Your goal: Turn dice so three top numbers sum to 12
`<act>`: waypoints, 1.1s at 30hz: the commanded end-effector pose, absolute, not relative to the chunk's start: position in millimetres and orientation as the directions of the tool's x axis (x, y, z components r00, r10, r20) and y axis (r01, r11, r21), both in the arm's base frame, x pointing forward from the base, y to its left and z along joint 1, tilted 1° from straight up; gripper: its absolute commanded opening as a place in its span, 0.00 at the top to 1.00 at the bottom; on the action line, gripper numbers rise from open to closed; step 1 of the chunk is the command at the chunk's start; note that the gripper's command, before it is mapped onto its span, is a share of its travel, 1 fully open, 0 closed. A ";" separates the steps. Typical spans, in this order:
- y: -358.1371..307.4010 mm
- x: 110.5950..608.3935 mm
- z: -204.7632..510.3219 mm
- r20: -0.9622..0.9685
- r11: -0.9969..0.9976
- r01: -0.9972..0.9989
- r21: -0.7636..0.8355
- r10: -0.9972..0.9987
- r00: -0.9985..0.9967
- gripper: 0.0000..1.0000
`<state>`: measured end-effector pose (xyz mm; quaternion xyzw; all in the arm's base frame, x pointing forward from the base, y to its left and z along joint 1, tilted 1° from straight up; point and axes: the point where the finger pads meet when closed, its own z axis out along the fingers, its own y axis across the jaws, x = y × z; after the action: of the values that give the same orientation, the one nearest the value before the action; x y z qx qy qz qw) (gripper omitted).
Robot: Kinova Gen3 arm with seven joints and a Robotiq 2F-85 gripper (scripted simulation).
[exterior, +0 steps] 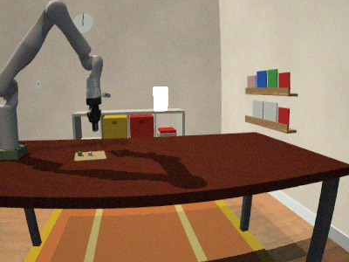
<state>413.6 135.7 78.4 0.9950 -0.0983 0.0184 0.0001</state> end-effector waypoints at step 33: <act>136.2 411.0 79.9 0.320 -0.981 -0.193 0.001 -0.182 0.930 0.89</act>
<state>415.6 130.7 78.7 0.9825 -0.1062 0.1526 0.0139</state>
